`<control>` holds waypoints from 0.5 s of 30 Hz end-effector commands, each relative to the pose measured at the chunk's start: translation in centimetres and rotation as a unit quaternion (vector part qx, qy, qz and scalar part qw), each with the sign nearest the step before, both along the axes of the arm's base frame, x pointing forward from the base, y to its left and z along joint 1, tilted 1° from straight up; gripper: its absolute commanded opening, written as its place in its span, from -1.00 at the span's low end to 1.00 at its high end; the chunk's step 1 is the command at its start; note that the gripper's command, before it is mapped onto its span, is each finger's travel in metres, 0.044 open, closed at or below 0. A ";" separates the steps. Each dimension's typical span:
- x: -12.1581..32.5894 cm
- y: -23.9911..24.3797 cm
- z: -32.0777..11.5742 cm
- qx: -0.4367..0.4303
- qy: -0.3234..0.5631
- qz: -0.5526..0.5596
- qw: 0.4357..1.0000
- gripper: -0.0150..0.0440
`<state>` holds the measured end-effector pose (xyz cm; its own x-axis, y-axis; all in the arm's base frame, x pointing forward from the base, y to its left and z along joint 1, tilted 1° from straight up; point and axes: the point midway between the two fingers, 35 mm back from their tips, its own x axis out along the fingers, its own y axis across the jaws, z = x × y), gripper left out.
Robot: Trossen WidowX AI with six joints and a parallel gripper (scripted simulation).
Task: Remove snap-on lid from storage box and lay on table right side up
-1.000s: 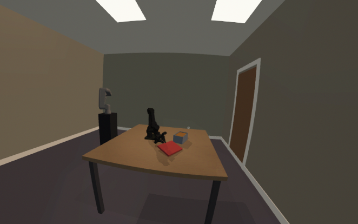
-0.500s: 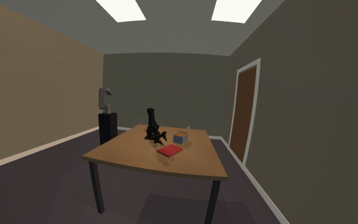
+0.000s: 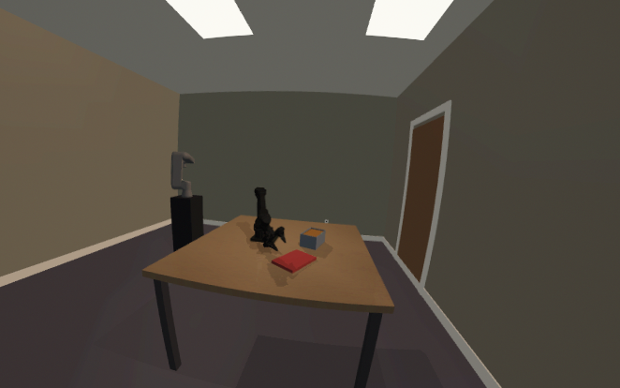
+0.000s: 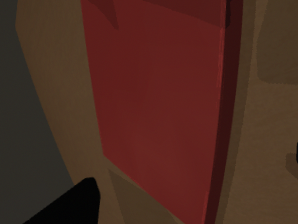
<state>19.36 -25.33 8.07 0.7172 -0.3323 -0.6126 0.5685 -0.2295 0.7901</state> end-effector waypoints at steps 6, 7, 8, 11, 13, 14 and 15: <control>-1.7 0.9 -0.2 0.002 0.001 0.003 1.000 1.00; -1.9 1.0 -0.3 0.002 0.001 0.003 1.000 1.00; -2.1 1.1 -0.3 0.002 0.001 0.003 1.000 1.00; -2.6 1.3 -0.3 0.003 0.002 0.003 1.000 1.00; -3.0 1.5 -0.3 0.003 0.002 0.003 1.000 1.00; -3.2 1.6 -0.3 0.003 0.002 0.003 1.000 1.00; -3.3 1.6 -0.3 0.003 0.002 0.003 1.000 1.00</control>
